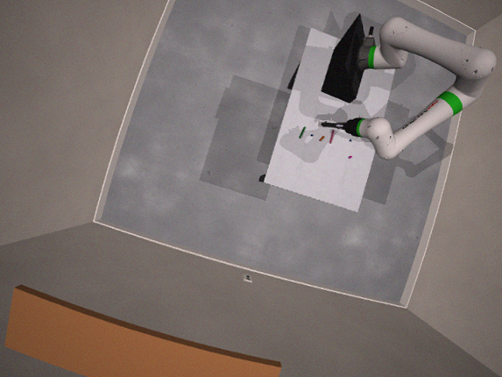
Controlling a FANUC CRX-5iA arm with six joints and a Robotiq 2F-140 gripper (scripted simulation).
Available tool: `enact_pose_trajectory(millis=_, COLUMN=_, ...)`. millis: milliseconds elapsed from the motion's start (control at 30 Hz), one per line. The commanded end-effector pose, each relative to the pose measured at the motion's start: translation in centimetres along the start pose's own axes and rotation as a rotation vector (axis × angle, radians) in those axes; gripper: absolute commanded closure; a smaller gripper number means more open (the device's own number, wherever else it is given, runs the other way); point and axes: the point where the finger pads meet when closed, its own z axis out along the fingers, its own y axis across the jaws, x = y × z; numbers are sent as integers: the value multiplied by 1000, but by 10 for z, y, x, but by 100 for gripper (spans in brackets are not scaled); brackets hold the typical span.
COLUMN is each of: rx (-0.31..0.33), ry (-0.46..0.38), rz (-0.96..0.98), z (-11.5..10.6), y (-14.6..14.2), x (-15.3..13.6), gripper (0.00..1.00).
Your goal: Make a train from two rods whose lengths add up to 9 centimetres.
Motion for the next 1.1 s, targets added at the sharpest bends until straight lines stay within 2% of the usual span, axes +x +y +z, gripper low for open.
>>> enact_pose_trajectory(millis=0, rx=55, ry=80, rz=-103, z=10, y=4, x=-1, gripper=0)
enact_pose_trajectory(millis=67, rx=55, ry=80, rz=-103, z=10, y=4, x=-1, gripper=0)
enact_pose_trajectory(millis=233, rx=102, ry=175, rz=-223, z=22, y=10, x=-1, gripper=0)
enact_pose_trajectory(millis=533, rx=156, ry=292, rz=-368, z=35, y=18, x=-1, gripper=0)
enact_pose_trajectory(millis=633, rx=156, ry=292, rz=-368, z=35, y=18, x=-1, gripper=0)
enact_pose_trajectory(millis=833, rx=187, ry=359, rz=-451, z=43, y=22, x=0, gripper=0)
enact_pose_trajectory(millis=1067, rx=190, ry=369, rz=-461, z=44, y=23, x=0, gripper=0)
